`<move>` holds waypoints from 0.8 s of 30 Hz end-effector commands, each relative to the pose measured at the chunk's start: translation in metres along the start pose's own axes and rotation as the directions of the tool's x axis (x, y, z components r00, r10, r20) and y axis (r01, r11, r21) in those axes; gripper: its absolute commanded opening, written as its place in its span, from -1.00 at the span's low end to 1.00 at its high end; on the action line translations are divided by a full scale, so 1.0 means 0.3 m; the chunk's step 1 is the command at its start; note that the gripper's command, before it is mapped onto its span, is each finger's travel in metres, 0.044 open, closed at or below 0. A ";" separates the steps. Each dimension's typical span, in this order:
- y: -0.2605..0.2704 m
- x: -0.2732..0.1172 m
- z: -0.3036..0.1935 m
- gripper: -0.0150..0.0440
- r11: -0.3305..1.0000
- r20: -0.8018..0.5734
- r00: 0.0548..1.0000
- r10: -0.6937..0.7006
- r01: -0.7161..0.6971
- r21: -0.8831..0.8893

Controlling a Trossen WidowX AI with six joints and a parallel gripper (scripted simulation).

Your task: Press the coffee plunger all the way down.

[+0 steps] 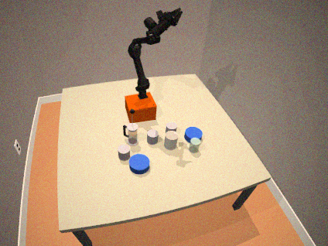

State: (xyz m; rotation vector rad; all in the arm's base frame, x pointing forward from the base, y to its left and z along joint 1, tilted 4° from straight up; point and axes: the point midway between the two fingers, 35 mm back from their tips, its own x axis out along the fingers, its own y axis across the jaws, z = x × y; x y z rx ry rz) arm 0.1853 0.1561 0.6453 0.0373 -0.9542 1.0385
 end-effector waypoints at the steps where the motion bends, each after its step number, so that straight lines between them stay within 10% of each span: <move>1: -0.005 -0.002 -0.005 0.95 1.000 -0.006 1.000 -0.007 0.007 0.001; 12: -0.250 -0.242 -0.283 1.00 0.906 -0.323 0.853 -0.410 0.423 -0.031; 24: -0.409 -0.818 -0.546 1.00 0.553 -0.615 0.271 -0.740 0.766 -0.328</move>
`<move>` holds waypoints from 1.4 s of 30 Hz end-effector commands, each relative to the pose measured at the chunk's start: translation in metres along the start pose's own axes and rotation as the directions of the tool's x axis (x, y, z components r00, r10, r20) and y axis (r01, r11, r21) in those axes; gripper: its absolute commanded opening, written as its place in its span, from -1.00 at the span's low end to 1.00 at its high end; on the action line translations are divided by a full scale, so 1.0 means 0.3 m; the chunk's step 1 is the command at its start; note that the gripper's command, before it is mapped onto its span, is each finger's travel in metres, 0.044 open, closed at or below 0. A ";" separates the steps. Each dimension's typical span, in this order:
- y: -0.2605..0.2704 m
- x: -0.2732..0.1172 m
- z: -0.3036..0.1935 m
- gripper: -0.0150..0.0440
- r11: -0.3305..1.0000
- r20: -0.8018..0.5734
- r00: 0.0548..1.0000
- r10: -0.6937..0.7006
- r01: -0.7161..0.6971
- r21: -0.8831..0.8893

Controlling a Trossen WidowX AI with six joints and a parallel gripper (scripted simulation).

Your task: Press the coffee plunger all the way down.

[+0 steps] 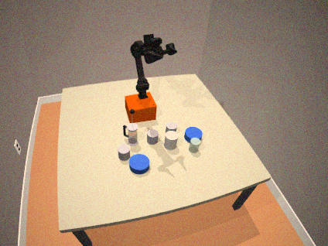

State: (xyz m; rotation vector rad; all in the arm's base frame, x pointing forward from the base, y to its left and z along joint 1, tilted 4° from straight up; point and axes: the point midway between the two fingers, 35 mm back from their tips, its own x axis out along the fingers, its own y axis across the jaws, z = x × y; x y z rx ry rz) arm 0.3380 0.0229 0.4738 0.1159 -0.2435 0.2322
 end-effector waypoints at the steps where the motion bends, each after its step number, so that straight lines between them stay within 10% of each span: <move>1: -0.169 -0.068 -0.186 1.00 0.976 -0.177 0.960 -0.217 0.215 -0.033; 15: -0.511 -0.519 -0.630 1.00 0.718 -0.579 0.478 -0.661 0.628 -0.300; 42: -0.577 -0.569 -0.845 1.00 0.706 -0.578 0.464 -0.671 0.639 -0.306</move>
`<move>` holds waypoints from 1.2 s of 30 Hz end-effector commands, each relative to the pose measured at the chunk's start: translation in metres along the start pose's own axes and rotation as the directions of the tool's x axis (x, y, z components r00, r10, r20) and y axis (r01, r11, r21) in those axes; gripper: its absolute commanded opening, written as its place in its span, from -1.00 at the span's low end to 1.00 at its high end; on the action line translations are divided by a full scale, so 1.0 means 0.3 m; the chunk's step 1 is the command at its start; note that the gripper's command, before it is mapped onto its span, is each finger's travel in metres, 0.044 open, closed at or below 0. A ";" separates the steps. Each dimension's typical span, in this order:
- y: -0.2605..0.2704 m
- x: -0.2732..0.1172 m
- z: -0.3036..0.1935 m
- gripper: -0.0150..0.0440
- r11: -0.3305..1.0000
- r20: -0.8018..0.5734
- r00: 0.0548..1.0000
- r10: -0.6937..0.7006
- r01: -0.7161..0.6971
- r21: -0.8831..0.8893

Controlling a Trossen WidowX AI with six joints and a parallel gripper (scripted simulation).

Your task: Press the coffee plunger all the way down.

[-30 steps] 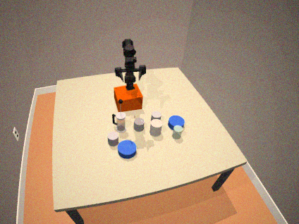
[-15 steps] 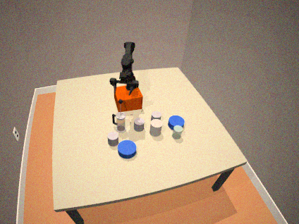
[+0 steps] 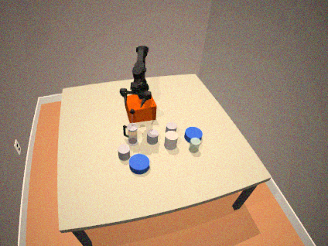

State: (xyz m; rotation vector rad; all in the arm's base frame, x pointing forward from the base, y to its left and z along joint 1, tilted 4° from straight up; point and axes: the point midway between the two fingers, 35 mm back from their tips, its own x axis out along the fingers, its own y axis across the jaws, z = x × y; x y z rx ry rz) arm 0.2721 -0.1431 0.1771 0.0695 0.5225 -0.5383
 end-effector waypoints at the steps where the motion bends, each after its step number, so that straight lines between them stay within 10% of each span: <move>1: 0.002 0.026 -0.009 1.00 1.000 -0.006 1.000 0.003 -0.003 -0.005; 17: 0.001 0.102 -0.014 1.00 1.000 -0.005 1.000 0.003 -0.003 -0.005; 29: 0.001 0.102 -0.014 -0.07 1.000 -0.005 1.000 0.003 -0.003 -0.005; 36: 0.001 0.102 -0.014 -0.11 1.000 -0.005 1.000 0.003 -0.003 -0.005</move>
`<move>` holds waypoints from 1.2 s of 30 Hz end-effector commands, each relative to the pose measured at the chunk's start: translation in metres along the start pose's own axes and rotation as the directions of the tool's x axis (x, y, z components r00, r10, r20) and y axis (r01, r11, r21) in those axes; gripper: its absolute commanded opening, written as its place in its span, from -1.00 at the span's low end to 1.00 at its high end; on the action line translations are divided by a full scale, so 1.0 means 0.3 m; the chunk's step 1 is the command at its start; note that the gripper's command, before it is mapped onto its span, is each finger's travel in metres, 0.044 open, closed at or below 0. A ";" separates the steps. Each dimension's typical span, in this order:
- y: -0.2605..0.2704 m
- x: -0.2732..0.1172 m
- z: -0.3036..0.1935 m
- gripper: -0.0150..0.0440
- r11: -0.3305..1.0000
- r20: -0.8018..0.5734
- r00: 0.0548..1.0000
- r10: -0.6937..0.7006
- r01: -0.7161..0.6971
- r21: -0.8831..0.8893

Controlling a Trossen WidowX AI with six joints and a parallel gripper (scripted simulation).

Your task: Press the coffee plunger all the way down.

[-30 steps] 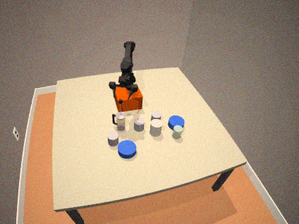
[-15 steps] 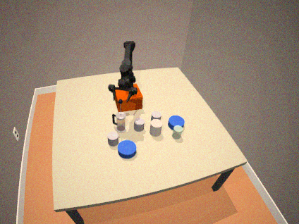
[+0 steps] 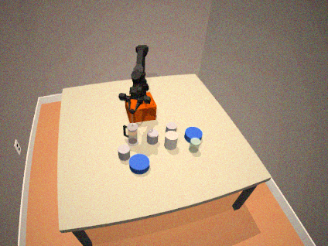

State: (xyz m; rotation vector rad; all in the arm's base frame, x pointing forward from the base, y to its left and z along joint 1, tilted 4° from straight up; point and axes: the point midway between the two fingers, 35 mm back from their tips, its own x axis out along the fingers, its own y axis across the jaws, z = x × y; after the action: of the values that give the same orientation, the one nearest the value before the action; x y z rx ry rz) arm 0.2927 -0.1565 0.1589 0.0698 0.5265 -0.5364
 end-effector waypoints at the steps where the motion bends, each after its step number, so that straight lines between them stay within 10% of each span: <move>1: 0.000 0.001 -0.002 -0.11 1.000 -0.001 1.000 0.001 -0.001 -0.004; 36: 0.002 0.118 -0.125 -0.11 1.000 0.000 1.000 0.001 -0.001 -0.004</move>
State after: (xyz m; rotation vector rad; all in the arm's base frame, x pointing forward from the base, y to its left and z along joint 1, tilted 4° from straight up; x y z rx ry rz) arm 0.3092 -0.1682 0.1421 0.0530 0.4430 -0.5416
